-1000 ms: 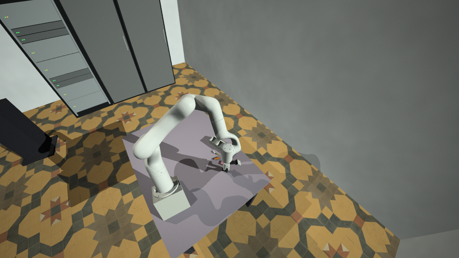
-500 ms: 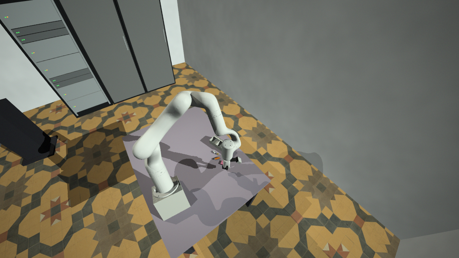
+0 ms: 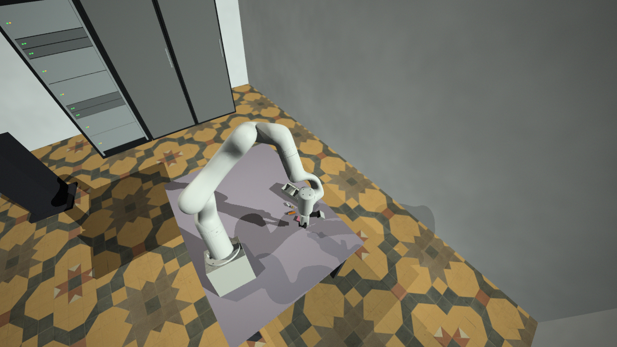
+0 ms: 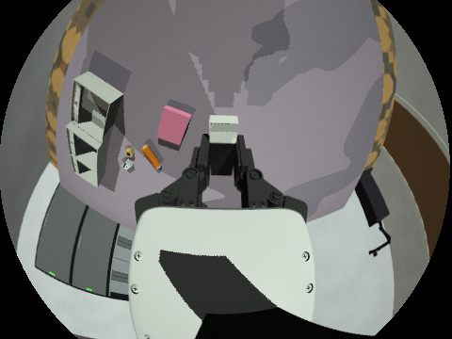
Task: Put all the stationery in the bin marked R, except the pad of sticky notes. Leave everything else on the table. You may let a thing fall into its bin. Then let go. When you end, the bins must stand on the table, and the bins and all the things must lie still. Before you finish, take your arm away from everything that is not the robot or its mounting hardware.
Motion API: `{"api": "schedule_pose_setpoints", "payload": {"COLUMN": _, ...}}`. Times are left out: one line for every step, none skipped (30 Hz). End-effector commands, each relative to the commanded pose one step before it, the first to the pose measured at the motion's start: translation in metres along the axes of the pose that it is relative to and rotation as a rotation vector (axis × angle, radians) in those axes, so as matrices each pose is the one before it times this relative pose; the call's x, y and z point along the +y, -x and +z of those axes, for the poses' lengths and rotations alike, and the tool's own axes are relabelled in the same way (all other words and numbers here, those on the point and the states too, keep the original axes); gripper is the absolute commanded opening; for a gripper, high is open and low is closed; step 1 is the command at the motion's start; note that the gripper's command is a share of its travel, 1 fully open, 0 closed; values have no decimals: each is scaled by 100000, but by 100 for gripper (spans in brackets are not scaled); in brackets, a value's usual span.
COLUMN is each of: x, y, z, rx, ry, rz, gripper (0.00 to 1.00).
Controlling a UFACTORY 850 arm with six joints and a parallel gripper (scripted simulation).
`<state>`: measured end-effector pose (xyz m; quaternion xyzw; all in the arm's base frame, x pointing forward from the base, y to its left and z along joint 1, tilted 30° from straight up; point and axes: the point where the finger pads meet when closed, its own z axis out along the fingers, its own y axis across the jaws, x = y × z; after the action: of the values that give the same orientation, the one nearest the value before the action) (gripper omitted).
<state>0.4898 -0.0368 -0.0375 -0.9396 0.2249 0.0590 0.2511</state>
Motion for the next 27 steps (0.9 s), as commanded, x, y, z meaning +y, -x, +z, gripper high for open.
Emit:
{"api": "schedule_pose_setpoints", "payload": {"x": -23, "y": -98, "z": -695, "rx": 230, "ry": -26, "rz": -64, "gripper": 0}}
{"api": "schedule_pose_setpoints", "payload": {"x": 0, "y": 0, "z": 0, "rx": 0, "ry": 0, "rz": 0, "gripper": 0}}
{"api": "schedule_pose_setpoints", "payload": {"x": 0, "y": 0, "z": 0, "rx": 0, "ry": 0, "rz": 0, "gripper": 0}}
{"api": "schedule_pose_setpoints", "payload": {"x": 0, "y": 0, "z": 0, "rx": 0, "ry": 0, "rz": 0, "gripper": 0}}
{"api": "schedule_pose_setpoints", "payload": {"x": -579, "y": 162, "z": 0, "rx": -1, "ry": -2, "rz": 0, "gripper": 0}}
{"api": "schedule_pose_setpoints", "payload": {"x": -578, "y": 162, "z": 0, "rx": -1, "ry": -2, "rz": 0, "gripper": 0}}
{"api": "schedule_pose_setpoints", "payload": {"x": -578, "y": 163, "z": 1, "rx": 0, "ry": -2, "rz": 0, "gripper": 0}}
{"api": "schedule_pose_setpoints", "payload": {"x": 0, "y": 0, "z": 0, "rx": 0, "ry": 0, "rz": 0, "gripper": 0}}
{"api": "schedule_pose_setpoints", "payload": {"x": 0, "y": 0, "z": 0, "rx": 0, "ry": 0, "rz": 0, "gripper": 0}}
{"api": "schedule_pose_setpoints", "payload": {"x": -579, "y": 162, "z": 0, "rx": -1, "ry": -1, "rz": 0, "gripper": 0}}
{"api": "schedule_pose_setpoints", "payload": {"x": -578, "y": 162, "z": 1, "rx": 0, "ry": -2, "rz": 0, "gripper": 0}}
{"api": "schedule_pose_setpoints", "payload": {"x": -578, "y": 163, "z": 1, "rx": 0, "ry": -2, "rz": 0, "gripper": 0}}
{"api": "schedule_pose_setpoints", "payload": {"x": -578, "y": 163, "z": 1, "rx": 0, "ry": -2, "rz": 0, "gripper": 0}}
{"api": "schedule_pose_setpoints", "payload": {"x": -578, "y": 163, "z": 1, "rx": 0, "ry": -2, "rz": 0, "gripper": 0}}
{"api": "schedule_pose_setpoints", "payload": {"x": -578, "y": 162, "z": 1, "rx": 0, "ry": -2, "rz": 0, "gripper": 0}}
{"api": "schedule_pose_setpoints", "payload": {"x": -578, "y": 162, "z": 0, "rx": 0, "ry": -2, "rz": 0, "gripper": 0}}
{"api": "schedule_pose_setpoints", "payload": {"x": -578, "y": 162, "z": 0, "rx": 0, "ry": -2, "rz": 0, "gripper": 0}}
{"api": "schedule_pose_setpoints", "payload": {"x": -578, "y": 162, "z": 0, "rx": -1, "ry": -2, "rz": 0, "gripper": 0}}
{"api": "schedule_pose_setpoints", "payload": {"x": -578, "y": 162, "z": 0, "rx": -1, "ry": -2, "rz": 0, "gripper": 0}}
{"api": "schedule_pose_setpoints", "payload": {"x": -578, "y": 162, "z": 0, "rx": -1, "ry": -2, "rz": 0, "gripper": 0}}
{"api": "schedule_pose_setpoints", "payload": {"x": -578, "y": 162, "z": 0, "rx": -1, "ry": -2, "rz": 0, "gripper": 0}}
{"api": "schedule_pose_setpoints", "payload": {"x": -578, "y": 162, "z": 0, "rx": -1, "ry": -2, "rz": 0, "gripper": 0}}
{"api": "schedule_pose_setpoints", "payload": {"x": -578, "y": 162, "z": 0, "rx": -1, "ry": -2, "rz": 0, "gripper": 0}}
{"api": "schedule_pose_setpoints", "payload": {"x": -578, "y": 162, "z": 0, "rx": -1, "ry": -2, "rz": 0, "gripper": 0}}
{"api": "schedule_pose_setpoints", "payload": {"x": 0, "y": 0, "z": 0, "rx": 0, "ry": 0, "rz": 0, "gripper": 0}}
{"api": "schedule_pose_setpoints", "payload": {"x": 0, "y": 0, "z": 0, "rx": 0, "ry": 0, "rz": 0, "gripper": 0}}
{"api": "schedule_pose_setpoints", "payload": {"x": -580, "y": 159, "z": -2, "rx": -3, "ry": 0, "rz": 0, "gripper": 0}}
